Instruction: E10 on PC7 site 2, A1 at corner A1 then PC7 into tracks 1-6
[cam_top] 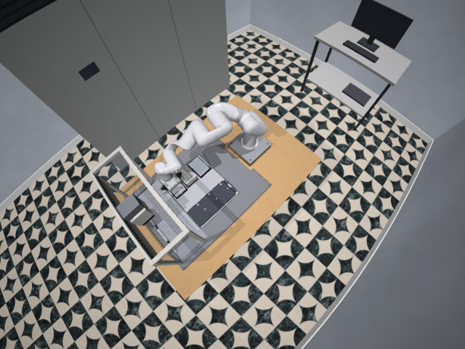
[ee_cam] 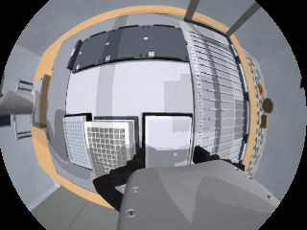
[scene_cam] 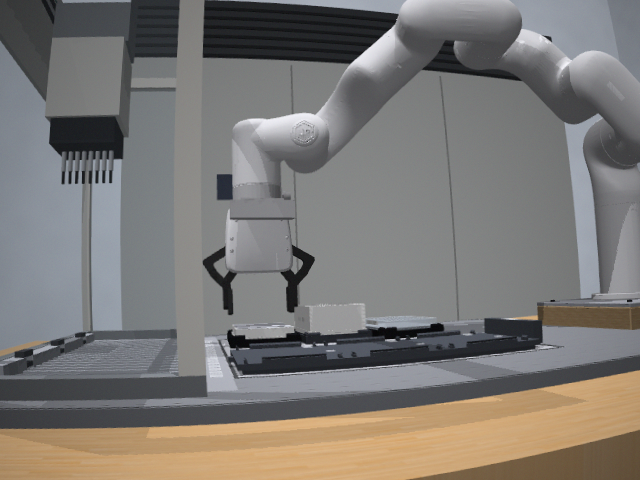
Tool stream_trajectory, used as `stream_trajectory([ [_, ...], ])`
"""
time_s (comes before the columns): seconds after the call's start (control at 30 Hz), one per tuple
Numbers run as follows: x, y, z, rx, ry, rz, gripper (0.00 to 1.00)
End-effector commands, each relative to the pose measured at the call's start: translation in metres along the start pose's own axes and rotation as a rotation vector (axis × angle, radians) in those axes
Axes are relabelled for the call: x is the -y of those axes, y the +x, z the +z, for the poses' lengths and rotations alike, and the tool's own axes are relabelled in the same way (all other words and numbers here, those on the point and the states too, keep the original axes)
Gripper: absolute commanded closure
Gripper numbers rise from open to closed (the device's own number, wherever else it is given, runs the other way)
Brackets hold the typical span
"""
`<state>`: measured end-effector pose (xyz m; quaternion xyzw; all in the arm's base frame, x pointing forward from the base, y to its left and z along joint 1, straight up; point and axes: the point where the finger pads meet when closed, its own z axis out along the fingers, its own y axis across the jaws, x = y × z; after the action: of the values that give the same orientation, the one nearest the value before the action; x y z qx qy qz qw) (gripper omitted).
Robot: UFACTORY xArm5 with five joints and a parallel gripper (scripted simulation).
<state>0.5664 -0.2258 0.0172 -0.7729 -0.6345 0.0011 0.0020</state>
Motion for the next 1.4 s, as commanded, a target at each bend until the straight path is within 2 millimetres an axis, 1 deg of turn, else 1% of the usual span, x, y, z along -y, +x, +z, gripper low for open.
stream_trajectory([
  [0.0,-0.002,0.0,0.002,0.001,-0.006,0.0,0.0],
  [0.5,-0.002,0.0,0.003,0.001,-0.006,0.0,0.0],
  [1.37,-0.002,0.0,0.019,0.001,-0.006,0.0,0.0],
])
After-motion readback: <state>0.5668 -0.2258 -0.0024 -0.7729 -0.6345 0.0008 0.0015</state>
